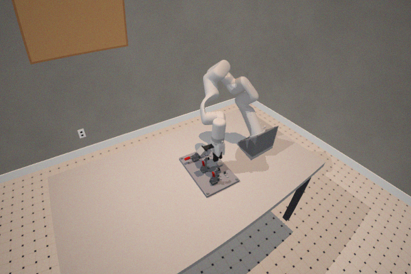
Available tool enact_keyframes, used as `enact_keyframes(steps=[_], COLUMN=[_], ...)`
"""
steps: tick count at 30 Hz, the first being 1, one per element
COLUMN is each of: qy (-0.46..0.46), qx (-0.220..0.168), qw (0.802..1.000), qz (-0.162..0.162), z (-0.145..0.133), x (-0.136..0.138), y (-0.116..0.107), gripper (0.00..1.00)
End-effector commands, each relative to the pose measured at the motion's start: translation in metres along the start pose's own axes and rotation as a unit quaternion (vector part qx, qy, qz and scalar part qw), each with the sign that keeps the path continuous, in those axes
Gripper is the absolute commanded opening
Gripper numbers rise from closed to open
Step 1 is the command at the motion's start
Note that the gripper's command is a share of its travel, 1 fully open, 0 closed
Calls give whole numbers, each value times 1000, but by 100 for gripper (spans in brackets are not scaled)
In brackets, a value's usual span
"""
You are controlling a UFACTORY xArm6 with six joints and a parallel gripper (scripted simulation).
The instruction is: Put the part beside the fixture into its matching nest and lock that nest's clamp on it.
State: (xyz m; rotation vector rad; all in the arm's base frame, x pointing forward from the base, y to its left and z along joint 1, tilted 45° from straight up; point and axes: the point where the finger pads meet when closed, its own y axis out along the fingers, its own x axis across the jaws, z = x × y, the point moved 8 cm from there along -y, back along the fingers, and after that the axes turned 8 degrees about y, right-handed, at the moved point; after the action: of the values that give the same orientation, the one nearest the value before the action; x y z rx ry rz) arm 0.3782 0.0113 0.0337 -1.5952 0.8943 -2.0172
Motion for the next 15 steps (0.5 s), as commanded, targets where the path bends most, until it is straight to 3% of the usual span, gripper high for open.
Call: enact_keyframes(steps=[1,15], qy=[1,1], qx=[1,1], qw=[1000,1000], qz=[1,1], z=[1,-1], x=[0,-14], y=[0,0], gripper=[0,0])
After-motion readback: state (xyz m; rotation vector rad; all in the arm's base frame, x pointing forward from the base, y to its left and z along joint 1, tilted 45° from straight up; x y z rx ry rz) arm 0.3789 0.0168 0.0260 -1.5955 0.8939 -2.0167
